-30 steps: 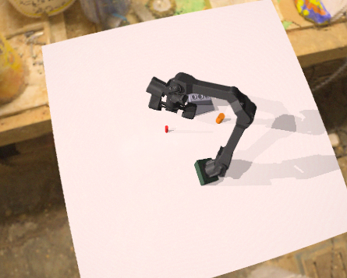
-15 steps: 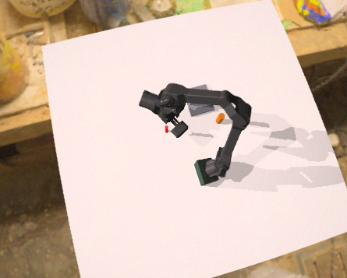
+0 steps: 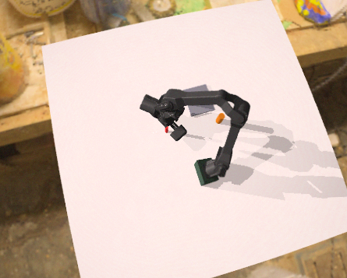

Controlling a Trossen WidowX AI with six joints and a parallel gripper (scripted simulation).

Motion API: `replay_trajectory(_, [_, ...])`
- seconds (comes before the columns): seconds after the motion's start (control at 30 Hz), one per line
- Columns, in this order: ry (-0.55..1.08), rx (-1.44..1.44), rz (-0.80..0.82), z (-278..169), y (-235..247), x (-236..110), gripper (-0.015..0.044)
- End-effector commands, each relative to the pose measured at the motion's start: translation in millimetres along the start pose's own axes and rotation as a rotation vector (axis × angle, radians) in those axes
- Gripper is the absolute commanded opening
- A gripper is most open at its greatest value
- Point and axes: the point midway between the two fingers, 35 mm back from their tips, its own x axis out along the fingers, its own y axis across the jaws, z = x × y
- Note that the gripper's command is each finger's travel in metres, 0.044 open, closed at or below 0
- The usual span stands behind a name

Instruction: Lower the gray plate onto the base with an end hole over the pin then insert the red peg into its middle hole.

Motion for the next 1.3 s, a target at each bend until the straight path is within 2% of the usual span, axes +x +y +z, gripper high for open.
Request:
replay_trajectory(0.0, [-0.006, -0.007, -0.002, 0.3, -1.3, 5.9, 0.044])
replay_trajectory(1.1, [-0.008, -0.007, -0.002, 0.5, -1.2, 57.2, 0.044])
replay_trajectory(1.27, [-0.008, -0.007, -0.002, 0.5, -1.2, 57.2, 0.0309])
